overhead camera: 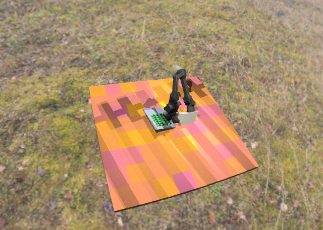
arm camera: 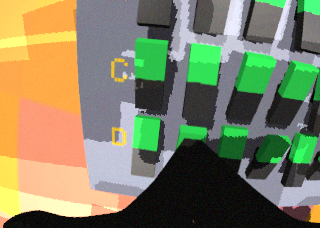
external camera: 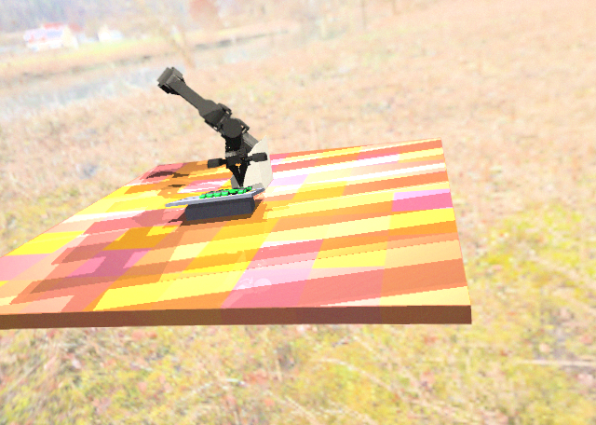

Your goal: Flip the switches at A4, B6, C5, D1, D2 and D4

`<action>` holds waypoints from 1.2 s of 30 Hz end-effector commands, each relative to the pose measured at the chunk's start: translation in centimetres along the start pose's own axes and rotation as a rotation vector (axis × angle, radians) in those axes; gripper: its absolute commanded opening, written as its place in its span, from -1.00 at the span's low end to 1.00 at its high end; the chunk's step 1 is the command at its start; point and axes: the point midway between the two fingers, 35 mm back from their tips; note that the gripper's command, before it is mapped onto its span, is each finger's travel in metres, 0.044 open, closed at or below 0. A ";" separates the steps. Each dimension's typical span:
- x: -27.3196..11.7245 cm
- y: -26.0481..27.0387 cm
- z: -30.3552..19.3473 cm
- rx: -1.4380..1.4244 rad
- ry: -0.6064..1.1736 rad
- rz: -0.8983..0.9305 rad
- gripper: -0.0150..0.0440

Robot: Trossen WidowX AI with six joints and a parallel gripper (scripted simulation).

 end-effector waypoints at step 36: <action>0.4 0.0 0.0 -0.003 -0.001 -0.003 -0.49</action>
Point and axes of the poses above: the point midway between the two fingers, 35 mm back from their tips, its own x axis out along the fingers, its own y axis across the jaws, z = x × y, and after that the axes turned 9 degrees about -x, right-handed
